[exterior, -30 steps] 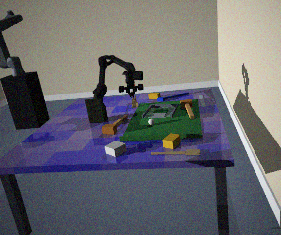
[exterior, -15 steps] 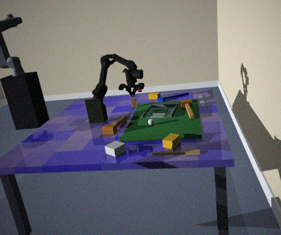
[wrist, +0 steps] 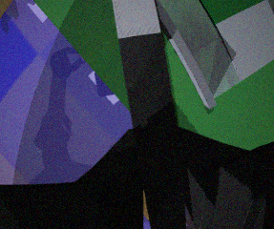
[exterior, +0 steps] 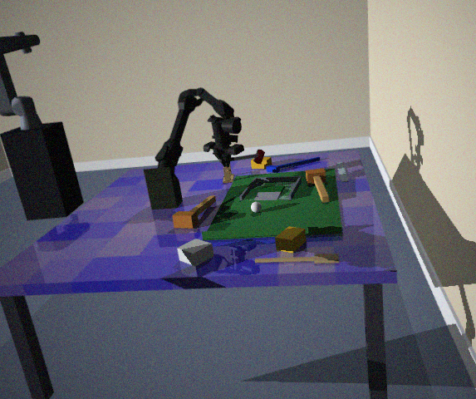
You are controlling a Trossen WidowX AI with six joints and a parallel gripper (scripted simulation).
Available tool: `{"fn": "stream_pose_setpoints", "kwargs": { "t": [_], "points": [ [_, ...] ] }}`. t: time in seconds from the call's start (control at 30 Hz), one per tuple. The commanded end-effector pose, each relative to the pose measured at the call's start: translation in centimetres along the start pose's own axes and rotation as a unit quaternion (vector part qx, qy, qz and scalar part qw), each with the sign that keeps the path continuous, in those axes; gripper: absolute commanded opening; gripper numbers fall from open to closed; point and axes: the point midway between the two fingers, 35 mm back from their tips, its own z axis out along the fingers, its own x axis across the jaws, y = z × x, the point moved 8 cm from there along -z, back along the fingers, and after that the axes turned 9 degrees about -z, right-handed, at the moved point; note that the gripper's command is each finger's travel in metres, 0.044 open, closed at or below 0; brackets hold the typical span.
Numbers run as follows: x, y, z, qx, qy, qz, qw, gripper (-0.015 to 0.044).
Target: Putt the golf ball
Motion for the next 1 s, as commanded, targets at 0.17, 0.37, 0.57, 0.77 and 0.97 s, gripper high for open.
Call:
{"fn": "stream_pose_setpoints", "kwargs": {
  "t": [0.17,0.37,0.57,0.77,0.97],
  "points": [
    [-2.1,-5.4,-1.6,0.023,-0.021,0.152,0.988,0.0000],
    [-2.6,-9.0,-2.4,0.032,-0.032,0.243,0.969,0.0000],
    [-2.9,-12.5,-2.9,0.037,-0.037,0.319,0.946,0.0000],
    [-2.8,-16.4,-3.4,0.040,-0.038,0.396,0.916,0.0000],
    [-2.4,-20.4,-3.6,0.040,-0.039,0.474,0.879,0.0000]
  ]
}}
